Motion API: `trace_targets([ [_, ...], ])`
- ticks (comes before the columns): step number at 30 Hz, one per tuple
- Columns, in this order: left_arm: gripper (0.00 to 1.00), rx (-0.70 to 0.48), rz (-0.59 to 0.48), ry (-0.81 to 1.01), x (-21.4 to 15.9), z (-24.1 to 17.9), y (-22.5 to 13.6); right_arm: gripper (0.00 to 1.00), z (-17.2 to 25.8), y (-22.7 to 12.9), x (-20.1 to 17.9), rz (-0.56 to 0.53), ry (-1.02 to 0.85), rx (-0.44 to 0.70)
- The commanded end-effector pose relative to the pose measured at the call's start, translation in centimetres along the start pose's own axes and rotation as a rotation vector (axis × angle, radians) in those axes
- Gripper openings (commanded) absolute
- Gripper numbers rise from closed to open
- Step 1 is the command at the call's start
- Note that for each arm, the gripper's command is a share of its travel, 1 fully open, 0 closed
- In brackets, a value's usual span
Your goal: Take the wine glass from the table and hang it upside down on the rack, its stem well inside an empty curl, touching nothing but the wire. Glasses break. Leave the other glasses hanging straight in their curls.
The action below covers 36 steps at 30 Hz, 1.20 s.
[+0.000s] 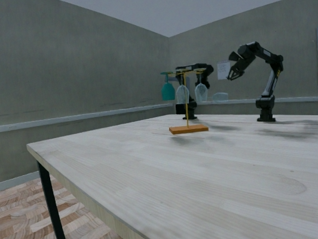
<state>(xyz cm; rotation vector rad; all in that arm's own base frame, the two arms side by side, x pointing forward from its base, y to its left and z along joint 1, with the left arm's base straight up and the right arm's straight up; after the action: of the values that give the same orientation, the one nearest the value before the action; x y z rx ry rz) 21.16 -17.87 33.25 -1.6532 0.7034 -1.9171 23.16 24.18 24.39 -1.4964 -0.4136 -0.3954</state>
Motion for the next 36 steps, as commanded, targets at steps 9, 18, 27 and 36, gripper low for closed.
trace_targets([
  [9, 0.90, 0.208, -0.022, -0.008, 9.7, 3.8, -1.1, 0.00, -4.1, 0.7, 7.8, -0.190, -0.340, 0.121],
  [18, 0.90, 0.336, -0.124, -0.033, 16.6, 4.3, -1.8, 0.00, -7.9, 0.6, 11.8, -0.334, -0.483, 0.094],
  [27, 0.90, 0.426, -0.271, -0.105, 23.0, 4.1, -3.4, 0.00, -10.2, 0.3, 13.8, -0.416, -0.589, 0.048],
  [36, 0.90, 0.483, -0.456, -0.183, 28.9, 2.7, -6.4, 0.00, -15.4, -0.9, 17.0, -0.575, -0.875, -0.127],
])
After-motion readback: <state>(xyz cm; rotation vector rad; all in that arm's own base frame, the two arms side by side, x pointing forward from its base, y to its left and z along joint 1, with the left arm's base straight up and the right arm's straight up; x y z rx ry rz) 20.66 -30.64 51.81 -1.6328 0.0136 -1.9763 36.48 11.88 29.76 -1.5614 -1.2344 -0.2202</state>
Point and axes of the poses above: on each arm, the point where the finger pads meet when closed, its own y axis out along the fingers, its own z axis across the jaws, x = y × z, the point moved 3 cm from there along -y, back along the fingers, and after that the axes turned 8 degrees about y, right-handed, at the moved point
